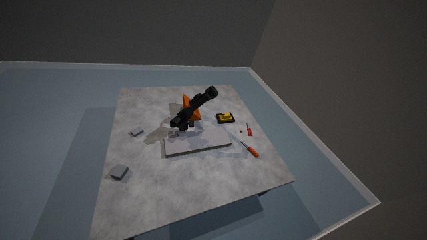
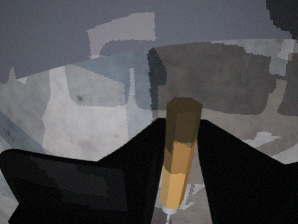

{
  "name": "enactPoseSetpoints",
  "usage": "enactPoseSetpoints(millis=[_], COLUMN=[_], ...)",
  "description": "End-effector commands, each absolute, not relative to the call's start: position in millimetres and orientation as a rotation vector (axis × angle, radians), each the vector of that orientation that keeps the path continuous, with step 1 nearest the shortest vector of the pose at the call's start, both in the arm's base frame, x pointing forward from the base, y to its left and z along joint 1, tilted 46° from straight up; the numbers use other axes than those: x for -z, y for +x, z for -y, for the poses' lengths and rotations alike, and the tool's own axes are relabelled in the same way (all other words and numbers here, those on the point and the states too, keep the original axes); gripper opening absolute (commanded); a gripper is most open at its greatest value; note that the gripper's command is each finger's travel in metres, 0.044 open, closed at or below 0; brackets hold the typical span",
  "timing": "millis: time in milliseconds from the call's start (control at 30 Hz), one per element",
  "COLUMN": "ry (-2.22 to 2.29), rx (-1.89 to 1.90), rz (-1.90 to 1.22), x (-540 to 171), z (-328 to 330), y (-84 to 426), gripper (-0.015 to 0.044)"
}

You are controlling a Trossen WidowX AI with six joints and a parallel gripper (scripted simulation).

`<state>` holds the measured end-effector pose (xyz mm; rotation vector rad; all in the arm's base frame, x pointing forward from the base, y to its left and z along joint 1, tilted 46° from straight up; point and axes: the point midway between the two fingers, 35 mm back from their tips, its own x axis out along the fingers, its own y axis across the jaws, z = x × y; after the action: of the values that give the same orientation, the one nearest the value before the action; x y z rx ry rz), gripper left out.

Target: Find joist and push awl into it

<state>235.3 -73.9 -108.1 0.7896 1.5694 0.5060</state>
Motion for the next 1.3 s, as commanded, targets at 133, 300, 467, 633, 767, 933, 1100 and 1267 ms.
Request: enactPoseSetpoints(millis=[133, 300, 467, 633, 767, 933, 1100, 1267], ry=[0.766, 0.767, 0.765, 0.743, 0.721, 0.695, 0.670, 0.648], rx=[-0.495, -0.498, -0.487, -0.396, -0.295, -0.160, -0.017, 0.132], rz=[-1.554, -1.555, -1.561, -1.611, -1.652, -1.690, -1.711, -1.713], x=[69, 42, 37, 31, 24, 16, 9, 1], z=[120, 144, 147, 148, 149, 151, 153, 155], y=[238, 232, 230, 225, 219, 212, 204, 197], gripper=[0.0000, 0.0000, 0.0000, 0.0000, 0.0000, 0.0000, 0.0000, 0.0000])
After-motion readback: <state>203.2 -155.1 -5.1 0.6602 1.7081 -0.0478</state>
